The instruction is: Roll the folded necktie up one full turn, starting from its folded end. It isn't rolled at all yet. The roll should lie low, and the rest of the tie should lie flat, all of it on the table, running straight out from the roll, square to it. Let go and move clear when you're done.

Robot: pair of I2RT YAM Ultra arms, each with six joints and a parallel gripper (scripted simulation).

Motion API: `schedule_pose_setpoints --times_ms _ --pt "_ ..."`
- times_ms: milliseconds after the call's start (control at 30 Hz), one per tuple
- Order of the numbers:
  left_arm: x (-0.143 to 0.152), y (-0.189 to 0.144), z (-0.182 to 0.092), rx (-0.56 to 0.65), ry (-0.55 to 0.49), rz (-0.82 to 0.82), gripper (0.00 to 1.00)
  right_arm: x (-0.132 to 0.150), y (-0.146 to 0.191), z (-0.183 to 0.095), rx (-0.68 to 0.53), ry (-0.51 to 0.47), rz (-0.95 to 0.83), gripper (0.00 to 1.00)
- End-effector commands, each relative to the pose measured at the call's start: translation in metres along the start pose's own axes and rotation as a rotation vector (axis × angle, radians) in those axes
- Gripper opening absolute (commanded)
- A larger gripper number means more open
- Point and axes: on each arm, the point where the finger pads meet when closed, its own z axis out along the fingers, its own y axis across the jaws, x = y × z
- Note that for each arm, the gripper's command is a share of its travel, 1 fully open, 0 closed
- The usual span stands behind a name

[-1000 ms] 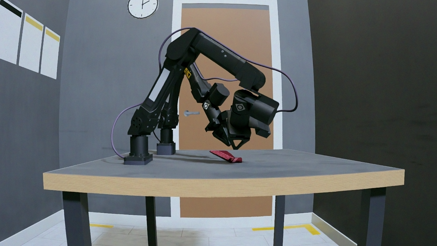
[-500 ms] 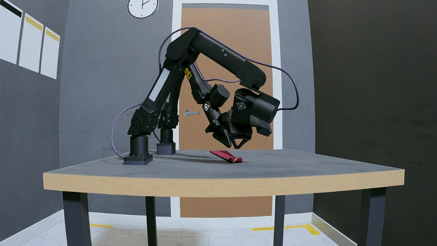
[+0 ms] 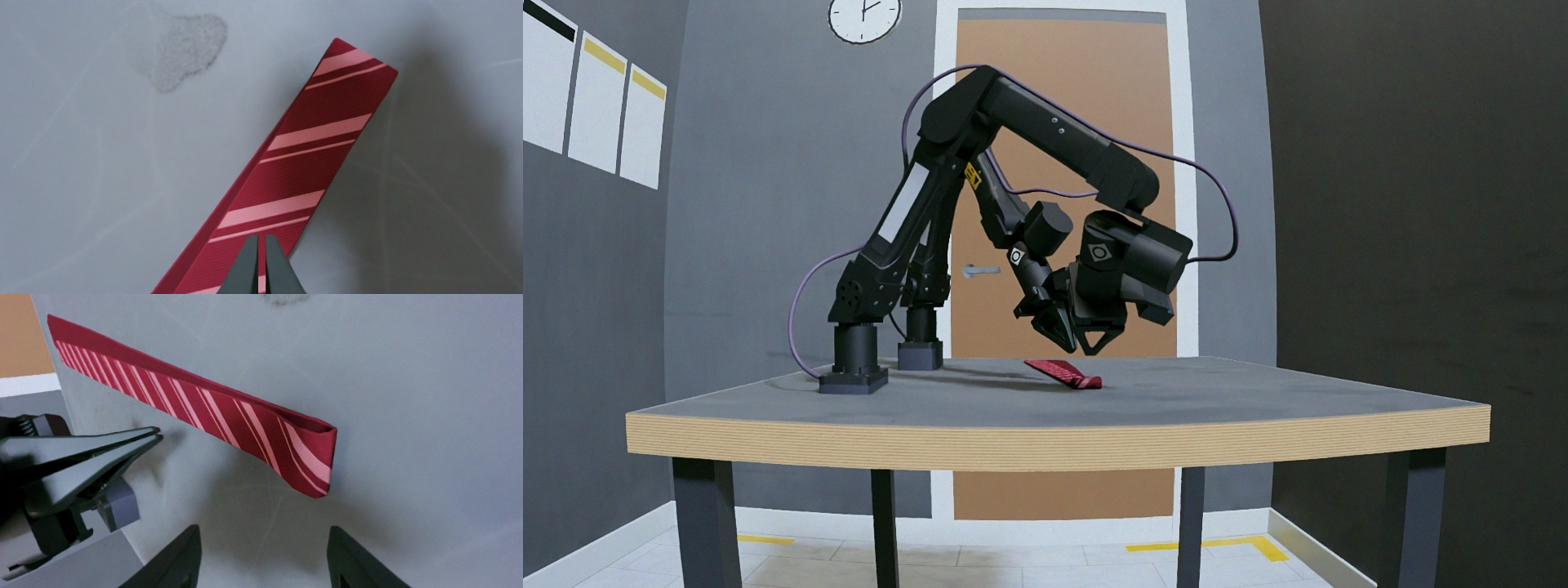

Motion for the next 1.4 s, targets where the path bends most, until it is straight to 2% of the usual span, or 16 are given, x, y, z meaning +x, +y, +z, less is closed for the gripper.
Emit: schedule_pose_setpoints --times_ms 0,667,1367 --pt "-0.023 -0.008 -0.003 0.021 -0.056 0.002 0.04 -0.007 0.001 -0.006 -0.006 -0.025 -0.015 0.49" --pt "-0.023 -0.013 0.009 0.027 -0.056 0.009 0.04 -0.008 -0.011 0.007 -0.027 -0.030 -0.014 0.45" --pt "-0.023 -0.013 0.009 0.027 -0.056 0.010 0.04 -0.008 -0.026 0.024 -0.044 -0.030 -0.014 0.40"
